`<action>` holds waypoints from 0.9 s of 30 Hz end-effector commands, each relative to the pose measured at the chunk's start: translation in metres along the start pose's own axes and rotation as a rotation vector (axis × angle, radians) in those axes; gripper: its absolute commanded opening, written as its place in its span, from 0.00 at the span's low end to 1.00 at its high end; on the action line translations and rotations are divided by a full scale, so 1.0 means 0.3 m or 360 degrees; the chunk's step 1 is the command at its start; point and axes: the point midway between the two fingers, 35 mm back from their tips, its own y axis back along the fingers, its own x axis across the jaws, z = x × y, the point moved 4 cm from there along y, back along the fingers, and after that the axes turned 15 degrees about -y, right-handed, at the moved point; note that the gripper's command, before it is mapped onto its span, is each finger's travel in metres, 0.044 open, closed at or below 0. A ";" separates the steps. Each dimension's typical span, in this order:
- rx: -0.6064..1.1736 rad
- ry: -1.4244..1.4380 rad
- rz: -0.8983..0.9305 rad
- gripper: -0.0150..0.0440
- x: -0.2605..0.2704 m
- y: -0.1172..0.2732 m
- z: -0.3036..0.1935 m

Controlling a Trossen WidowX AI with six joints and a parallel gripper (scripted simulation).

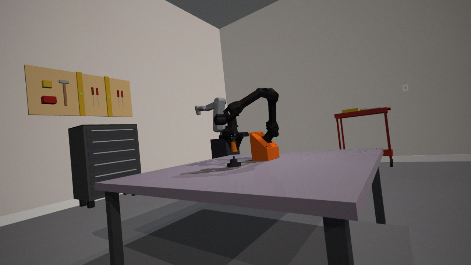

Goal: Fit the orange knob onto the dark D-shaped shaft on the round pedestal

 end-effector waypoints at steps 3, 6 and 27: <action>-0.0007 0.0008 0.0000 0.25 -0.054 -0.011 0.008; -0.0007 0.0009 0.0000 0.25 -0.055 -0.017 0.009; -0.0007 0.0018 0.0002 0.25 -0.053 -0.095 0.011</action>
